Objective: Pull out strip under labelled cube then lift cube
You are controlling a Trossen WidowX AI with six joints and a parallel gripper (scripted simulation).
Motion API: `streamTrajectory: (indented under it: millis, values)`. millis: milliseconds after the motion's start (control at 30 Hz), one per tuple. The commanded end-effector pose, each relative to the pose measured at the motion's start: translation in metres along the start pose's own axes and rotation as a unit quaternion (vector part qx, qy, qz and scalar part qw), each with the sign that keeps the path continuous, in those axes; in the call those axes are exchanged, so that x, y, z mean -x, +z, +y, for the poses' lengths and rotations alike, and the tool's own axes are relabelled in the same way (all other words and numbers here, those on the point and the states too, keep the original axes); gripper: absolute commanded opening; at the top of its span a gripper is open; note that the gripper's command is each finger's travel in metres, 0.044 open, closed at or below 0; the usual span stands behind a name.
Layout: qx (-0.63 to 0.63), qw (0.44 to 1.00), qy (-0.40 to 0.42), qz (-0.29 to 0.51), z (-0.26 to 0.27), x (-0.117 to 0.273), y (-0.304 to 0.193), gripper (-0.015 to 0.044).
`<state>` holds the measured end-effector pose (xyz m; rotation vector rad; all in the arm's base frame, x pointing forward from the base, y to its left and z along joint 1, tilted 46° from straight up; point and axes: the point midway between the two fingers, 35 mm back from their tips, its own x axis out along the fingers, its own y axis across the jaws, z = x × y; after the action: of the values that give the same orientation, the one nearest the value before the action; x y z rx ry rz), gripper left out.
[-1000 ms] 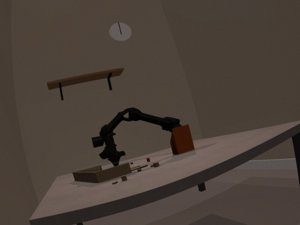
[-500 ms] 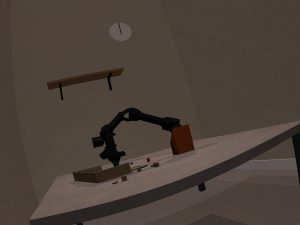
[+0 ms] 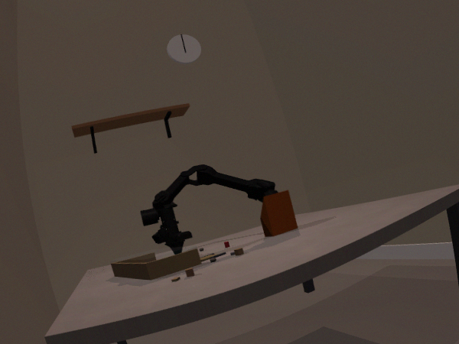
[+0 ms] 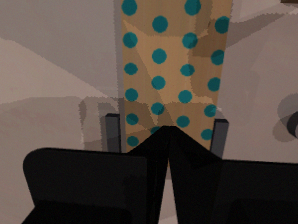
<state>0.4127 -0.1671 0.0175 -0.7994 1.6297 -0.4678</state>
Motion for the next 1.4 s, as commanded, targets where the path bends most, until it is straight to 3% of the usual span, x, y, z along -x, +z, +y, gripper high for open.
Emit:
streamTrajectory:
  millis: [0,1367]
  values:
    - [0.002,1.0,0.0,0.0,0.0003,-0.0016,0.0001,0.0]
    - [0.002,1.0,0.0,0.0,-0.0007,-0.0054,0.0007,0.0]
